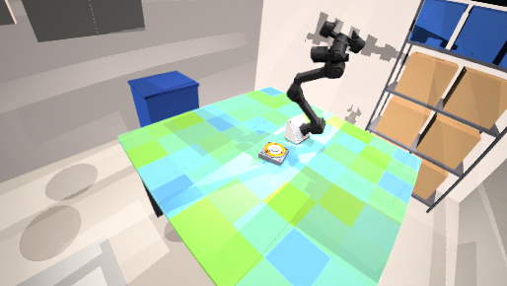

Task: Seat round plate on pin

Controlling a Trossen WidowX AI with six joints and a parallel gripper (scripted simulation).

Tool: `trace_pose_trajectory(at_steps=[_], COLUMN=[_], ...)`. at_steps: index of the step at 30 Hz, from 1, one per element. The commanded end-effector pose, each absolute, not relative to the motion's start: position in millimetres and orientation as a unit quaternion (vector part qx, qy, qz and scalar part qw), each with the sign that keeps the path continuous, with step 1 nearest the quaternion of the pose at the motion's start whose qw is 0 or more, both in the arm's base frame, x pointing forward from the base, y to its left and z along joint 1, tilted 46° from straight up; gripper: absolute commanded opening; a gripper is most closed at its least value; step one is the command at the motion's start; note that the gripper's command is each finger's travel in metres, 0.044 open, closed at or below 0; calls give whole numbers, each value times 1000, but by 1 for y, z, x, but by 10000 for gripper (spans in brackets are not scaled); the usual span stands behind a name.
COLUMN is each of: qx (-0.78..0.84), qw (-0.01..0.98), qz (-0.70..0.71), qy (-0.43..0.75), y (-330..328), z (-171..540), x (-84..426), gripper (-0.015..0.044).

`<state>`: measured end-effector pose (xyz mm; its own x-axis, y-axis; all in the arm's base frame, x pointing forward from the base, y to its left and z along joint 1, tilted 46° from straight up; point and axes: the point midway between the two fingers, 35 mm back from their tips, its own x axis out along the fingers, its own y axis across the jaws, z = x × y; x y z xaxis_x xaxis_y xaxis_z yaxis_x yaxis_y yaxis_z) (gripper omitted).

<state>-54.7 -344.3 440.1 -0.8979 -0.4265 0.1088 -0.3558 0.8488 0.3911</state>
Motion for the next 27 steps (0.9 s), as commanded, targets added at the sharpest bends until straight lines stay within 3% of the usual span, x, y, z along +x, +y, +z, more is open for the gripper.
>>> trace_pose_trajectory(at_steps=[1, 10, 15, 19, 24, 27], qx=[203, 119, 16, -42, -145, -168], qw=[97, 138, 194, 245, 332, 385], qz=[-176, 47, 212, 266, 387, 424], qy=[-958, -982, -958, -931, -848, -802], y=[-341, -225, -110, -49, 66, 99], z=[444, 535, 580, 594, 603, 604], x=[-57, -126, -153, -150, -115, -93], gripper=[374, 137, 6, 0, 0, 0])
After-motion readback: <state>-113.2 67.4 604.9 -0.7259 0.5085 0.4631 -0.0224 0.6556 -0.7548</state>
